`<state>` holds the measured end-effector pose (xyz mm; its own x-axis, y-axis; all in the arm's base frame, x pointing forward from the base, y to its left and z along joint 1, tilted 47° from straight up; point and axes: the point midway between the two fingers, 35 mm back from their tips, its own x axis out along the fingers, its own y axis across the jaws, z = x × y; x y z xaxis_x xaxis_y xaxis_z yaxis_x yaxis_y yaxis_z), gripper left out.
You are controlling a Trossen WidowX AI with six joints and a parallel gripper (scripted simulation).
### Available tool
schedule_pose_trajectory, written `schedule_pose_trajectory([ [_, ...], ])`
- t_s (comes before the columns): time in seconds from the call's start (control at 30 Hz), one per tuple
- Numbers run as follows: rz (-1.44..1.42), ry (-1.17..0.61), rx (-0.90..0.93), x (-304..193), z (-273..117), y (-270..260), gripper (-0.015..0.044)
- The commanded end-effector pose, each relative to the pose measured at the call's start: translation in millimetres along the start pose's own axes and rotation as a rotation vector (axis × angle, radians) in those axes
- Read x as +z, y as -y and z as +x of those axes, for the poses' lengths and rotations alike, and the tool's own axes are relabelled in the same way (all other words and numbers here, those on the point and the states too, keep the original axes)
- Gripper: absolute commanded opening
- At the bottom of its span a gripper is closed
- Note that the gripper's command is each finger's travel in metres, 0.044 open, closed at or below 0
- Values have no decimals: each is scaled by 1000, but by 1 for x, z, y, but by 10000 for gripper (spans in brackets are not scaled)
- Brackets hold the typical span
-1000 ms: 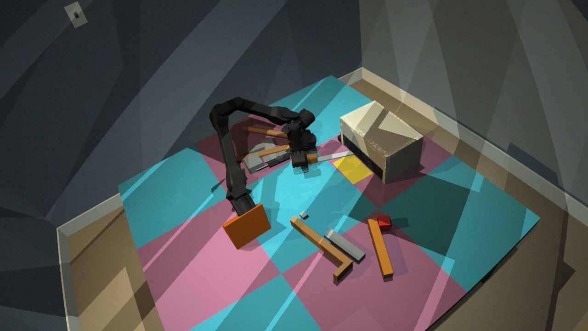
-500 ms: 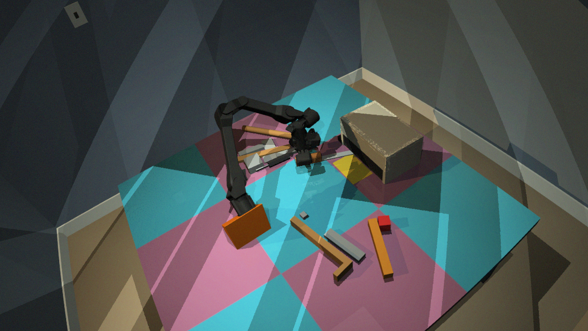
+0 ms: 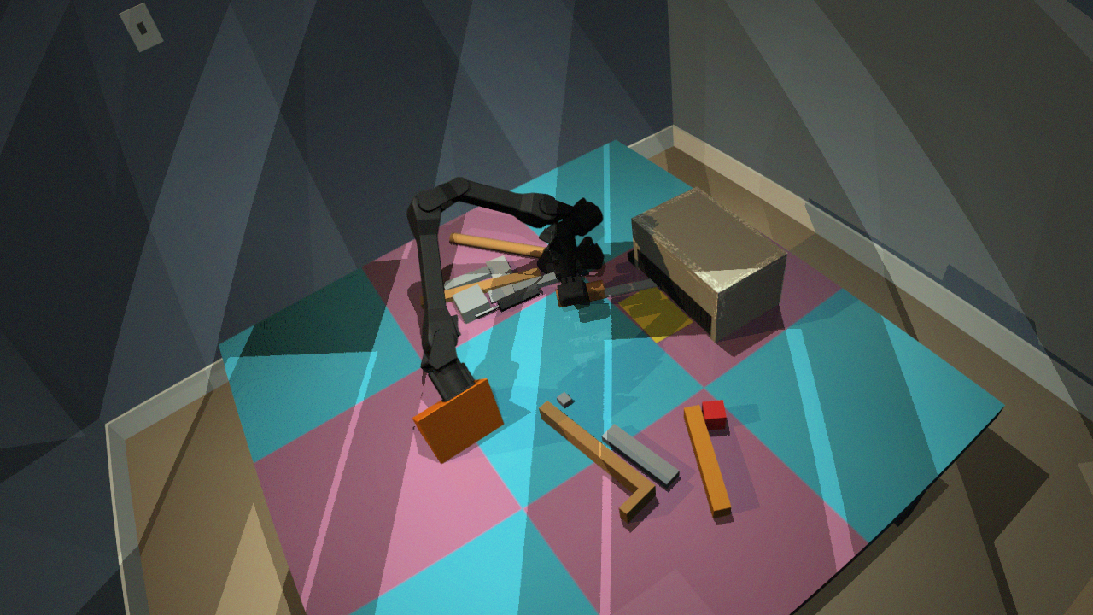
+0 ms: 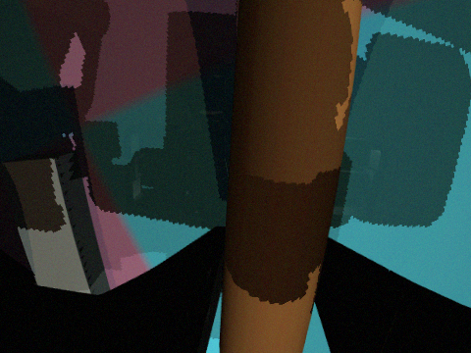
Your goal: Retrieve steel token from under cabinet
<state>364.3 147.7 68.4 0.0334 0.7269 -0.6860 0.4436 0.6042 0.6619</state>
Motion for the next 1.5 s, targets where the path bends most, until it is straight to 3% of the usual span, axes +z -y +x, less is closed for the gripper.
schedule_pose_trajectory([
  [0.0, -1, -2, 2, 5, 0, 0, 0],
  [1.47, -2, -1, 2, 39, 2, 16, 0],
])
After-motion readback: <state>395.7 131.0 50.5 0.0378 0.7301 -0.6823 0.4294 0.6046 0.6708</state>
